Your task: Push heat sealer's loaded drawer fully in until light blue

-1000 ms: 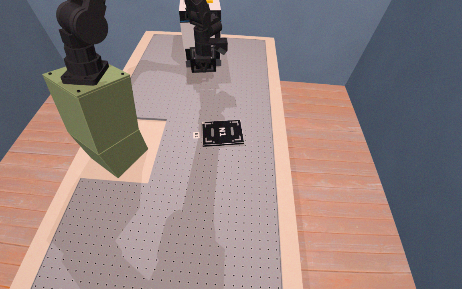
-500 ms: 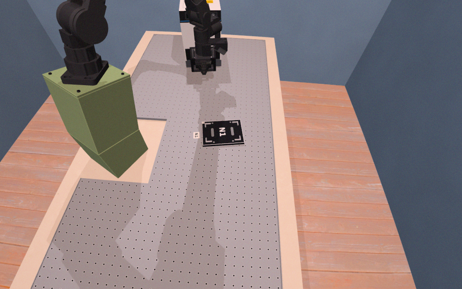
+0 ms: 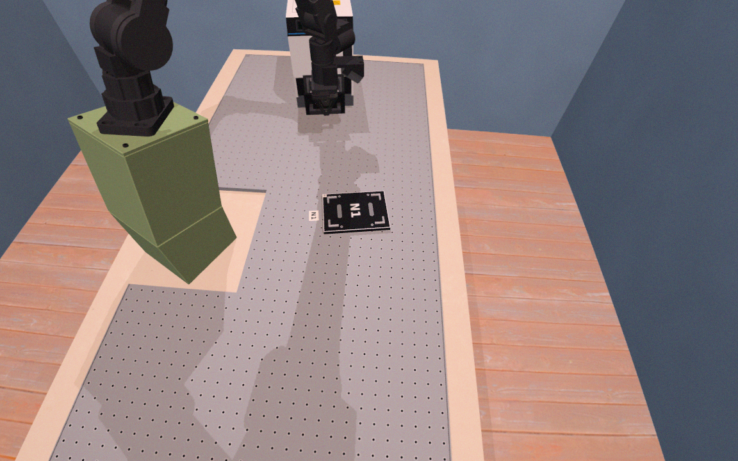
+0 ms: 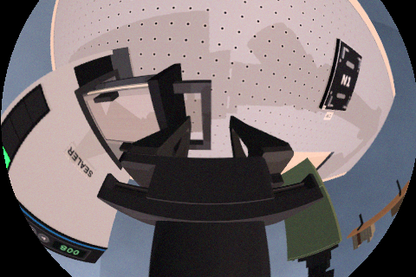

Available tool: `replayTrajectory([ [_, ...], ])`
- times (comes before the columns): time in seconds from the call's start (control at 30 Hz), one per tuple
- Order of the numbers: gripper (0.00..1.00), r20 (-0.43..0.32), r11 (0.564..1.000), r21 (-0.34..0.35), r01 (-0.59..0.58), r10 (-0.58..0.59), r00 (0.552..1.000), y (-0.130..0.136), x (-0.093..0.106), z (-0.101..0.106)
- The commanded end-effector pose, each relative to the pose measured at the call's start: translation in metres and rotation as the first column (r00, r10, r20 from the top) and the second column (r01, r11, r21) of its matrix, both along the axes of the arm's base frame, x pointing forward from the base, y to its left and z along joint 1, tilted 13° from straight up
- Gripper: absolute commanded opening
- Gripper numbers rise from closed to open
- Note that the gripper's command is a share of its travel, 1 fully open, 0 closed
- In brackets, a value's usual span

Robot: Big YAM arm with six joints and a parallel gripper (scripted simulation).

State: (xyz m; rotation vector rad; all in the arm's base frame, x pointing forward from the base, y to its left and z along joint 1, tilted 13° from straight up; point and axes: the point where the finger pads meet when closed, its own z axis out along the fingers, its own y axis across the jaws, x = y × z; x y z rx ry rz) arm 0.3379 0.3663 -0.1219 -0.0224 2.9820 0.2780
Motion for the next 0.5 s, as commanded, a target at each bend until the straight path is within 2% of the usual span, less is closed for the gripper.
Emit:
replayTrajectory([
  [0.0,0.45,-0.003,1.0,0.003,0.004,-0.004,1.0,-0.001,-0.002,0.01],
  [0.07,0.45,-0.01,1.0,-0.004,0.004,-0.004,1.0,-0.004,-0.004,0.008],
  [0.17,0.45,-0.001,1.0,0.005,0.004,-0.004,1.0,-0.003,-0.002,0.019],
  [0.37,0.45,0.001,1.0,0.007,0.004,-0.004,1.0,-0.003,-0.002,0.026],
  [0.4,0.45,-0.024,1.0,-0.02,0.004,-0.004,1.0,-0.01,-0.007,0.009],
  [0.43,0.45,-0.027,1.0,-0.023,0.004,-0.004,1.0,-0.012,-0.009,0.011],
  [0.47,0.45,-0.008,1.0,-0.003,0.004,-0.004,1.0,-0.008,-0.005,0.025],
])
